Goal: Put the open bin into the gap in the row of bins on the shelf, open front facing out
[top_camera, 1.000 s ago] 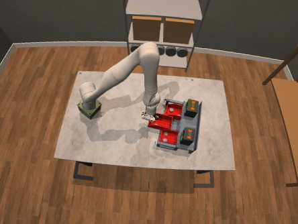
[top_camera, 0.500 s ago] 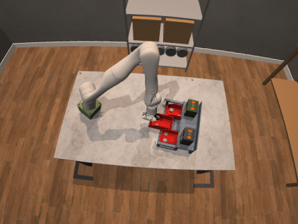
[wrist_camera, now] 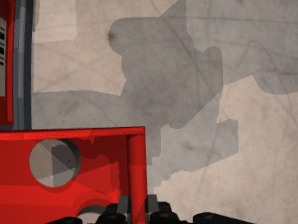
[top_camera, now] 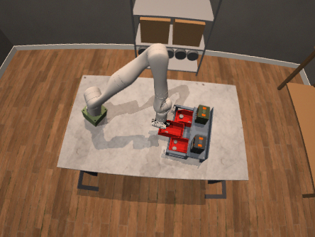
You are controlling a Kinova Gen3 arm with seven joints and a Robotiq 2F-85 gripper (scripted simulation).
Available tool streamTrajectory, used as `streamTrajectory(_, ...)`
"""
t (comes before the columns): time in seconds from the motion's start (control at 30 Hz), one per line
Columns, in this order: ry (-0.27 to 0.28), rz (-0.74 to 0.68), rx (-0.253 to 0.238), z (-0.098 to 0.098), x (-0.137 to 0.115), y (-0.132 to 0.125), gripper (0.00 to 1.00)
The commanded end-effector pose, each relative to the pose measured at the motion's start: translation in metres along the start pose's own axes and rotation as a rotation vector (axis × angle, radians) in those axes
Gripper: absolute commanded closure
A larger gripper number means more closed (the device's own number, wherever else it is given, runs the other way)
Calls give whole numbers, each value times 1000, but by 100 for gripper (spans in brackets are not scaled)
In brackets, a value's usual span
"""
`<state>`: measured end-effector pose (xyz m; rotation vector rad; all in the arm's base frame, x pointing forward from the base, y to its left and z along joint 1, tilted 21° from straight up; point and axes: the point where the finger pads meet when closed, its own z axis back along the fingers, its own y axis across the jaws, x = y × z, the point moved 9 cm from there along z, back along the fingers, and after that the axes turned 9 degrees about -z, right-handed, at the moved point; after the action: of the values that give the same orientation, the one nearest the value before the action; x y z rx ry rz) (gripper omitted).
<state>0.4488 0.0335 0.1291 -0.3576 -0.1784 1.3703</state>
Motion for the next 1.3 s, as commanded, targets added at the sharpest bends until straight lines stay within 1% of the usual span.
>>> streamTrajectory(0.0,-2,3,-1,0,2,-6,90)
streamTrajectory(0.07,-2,5,0,0,3,-10,90)
streamTrajectory(0.47,-2,5,0,0,3,-10,90)
streamTrajectory(0.63,-2,5,0,0,4,-19,90)
streamTrajectory(1.03,-2,5,0,0,4,-19,90)
streamTrajectory(1.2,-2,5,0,0,5,-28,90)
streamTrajectory(1.27,-2,5,0,0,5,-28,90)
